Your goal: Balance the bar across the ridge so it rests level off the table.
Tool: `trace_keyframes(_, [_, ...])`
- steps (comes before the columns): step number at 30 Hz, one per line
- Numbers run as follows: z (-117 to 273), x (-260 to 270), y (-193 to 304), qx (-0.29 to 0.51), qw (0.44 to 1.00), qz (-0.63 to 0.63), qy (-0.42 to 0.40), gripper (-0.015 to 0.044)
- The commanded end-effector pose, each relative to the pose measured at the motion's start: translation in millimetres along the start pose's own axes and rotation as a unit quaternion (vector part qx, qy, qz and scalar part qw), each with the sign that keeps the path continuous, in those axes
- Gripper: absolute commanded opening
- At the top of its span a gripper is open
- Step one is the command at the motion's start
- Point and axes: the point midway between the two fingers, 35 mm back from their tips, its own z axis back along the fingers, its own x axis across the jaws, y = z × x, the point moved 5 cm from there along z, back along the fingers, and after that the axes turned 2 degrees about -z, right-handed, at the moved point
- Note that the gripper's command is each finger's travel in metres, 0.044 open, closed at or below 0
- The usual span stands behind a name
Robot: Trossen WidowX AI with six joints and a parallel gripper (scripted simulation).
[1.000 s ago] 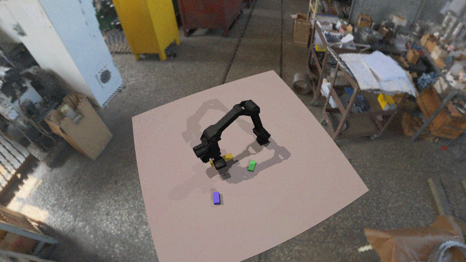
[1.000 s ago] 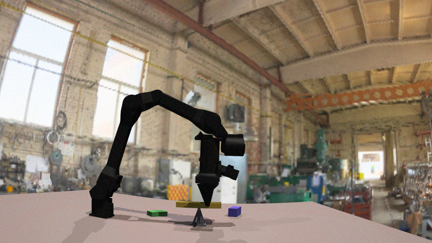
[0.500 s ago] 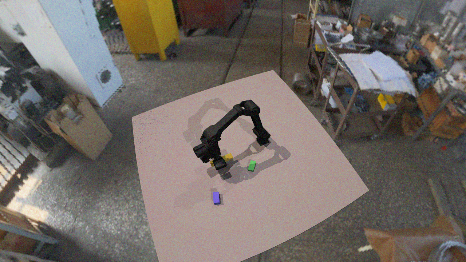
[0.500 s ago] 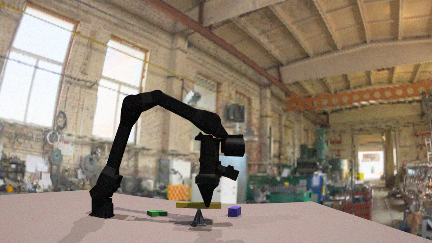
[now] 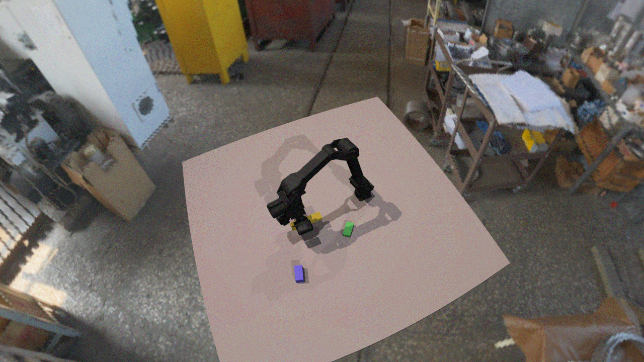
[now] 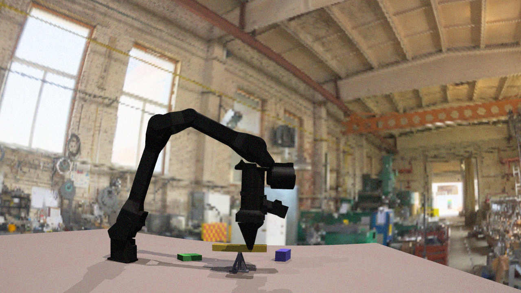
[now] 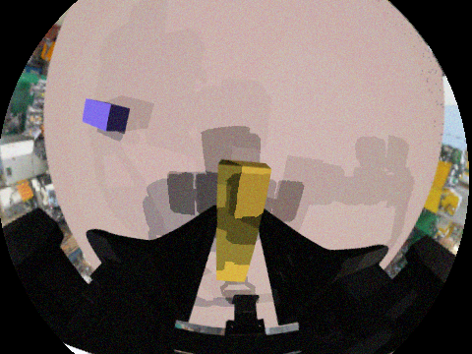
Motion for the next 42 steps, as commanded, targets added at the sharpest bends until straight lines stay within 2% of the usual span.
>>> trace_keyframes(1, [-0.7, -0.2, -0.2, 0.000, 1.000, -0.001, 0.001, 0.0000])
trace_keyframes(42, [-4.2, -0.3, 0.0, 0.000, 1.000, -0.001, 0.001, 0.0000])
